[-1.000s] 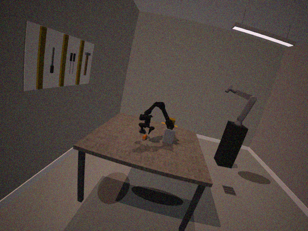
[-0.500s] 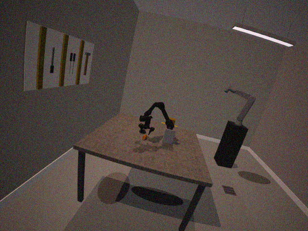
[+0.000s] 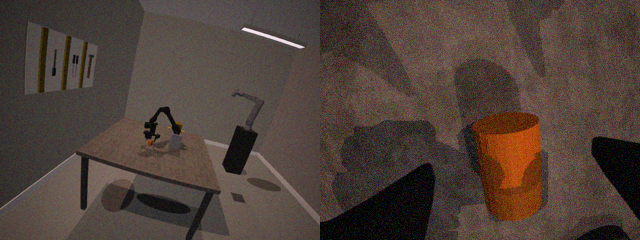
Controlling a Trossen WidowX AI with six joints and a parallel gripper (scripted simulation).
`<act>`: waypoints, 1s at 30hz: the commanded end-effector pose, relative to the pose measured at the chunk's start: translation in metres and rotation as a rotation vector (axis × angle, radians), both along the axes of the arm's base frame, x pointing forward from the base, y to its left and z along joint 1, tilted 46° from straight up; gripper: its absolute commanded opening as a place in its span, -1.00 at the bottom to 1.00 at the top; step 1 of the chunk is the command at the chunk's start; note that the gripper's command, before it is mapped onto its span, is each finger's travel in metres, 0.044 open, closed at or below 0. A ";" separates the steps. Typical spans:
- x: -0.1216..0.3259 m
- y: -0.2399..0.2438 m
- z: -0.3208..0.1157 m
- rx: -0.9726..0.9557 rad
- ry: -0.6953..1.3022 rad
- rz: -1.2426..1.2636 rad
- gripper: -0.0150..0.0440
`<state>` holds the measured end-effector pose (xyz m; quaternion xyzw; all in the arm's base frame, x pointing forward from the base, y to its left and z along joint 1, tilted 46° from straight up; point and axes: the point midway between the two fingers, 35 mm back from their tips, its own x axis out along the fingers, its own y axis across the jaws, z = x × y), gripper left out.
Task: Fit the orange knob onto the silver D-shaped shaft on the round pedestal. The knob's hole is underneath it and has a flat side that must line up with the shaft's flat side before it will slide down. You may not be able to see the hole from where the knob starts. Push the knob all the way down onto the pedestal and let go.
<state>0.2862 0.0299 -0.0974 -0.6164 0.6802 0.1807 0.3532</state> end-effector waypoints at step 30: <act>-0.001 -0.023 -0.022 -0.008 0.003 0.006 0.32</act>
